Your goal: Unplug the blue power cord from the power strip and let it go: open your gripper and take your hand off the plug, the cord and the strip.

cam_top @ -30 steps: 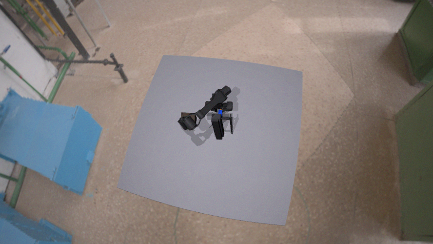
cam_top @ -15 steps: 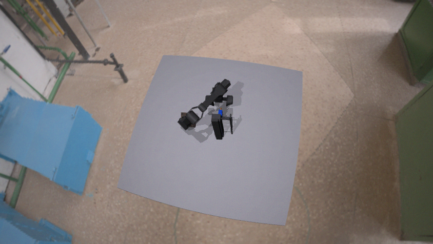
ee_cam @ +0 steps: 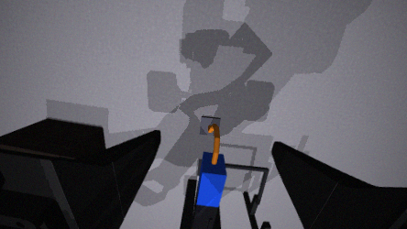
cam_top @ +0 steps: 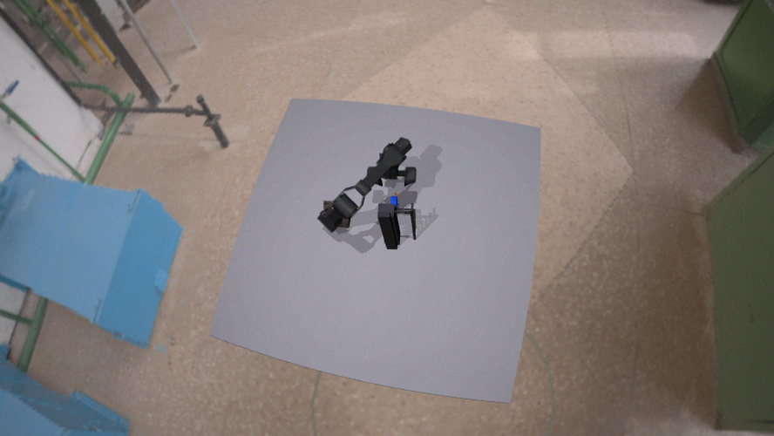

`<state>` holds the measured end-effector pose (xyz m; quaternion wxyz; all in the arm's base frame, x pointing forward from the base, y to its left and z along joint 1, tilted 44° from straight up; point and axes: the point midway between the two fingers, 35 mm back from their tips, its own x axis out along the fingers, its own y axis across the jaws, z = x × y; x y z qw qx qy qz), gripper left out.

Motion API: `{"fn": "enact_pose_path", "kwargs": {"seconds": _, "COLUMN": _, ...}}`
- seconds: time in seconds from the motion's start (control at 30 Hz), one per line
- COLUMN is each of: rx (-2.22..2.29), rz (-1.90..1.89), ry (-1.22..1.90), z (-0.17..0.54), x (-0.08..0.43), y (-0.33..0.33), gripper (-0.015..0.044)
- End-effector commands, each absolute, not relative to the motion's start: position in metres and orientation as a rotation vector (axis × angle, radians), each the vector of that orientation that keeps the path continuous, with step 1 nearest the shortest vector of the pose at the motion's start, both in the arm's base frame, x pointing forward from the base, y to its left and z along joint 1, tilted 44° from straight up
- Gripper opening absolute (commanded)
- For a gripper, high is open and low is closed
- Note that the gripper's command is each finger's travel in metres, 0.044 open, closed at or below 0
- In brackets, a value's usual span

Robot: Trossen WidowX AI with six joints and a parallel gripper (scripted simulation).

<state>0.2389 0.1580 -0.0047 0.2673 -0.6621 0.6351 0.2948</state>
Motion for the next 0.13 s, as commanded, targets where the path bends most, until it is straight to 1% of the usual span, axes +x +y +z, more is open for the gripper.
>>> {"fn": "enact_pose_path", "kwargs": {"seconds": 0.0, "rx": -1.779, "rz": 0.795, "ry": 1.713, "z": -0.0046, "x": 0.2393, "y": 0.1594, "gripper": 0.044}}
{"fn": "enact_pose_path", "kwargs": {"seconds": 0.1, "rx": -1.779, "rz": 0.795, "ry": 1.713, "z": -0.0046, "x": 0.2393, "y": 0.1594, "gripper": 0.044}}
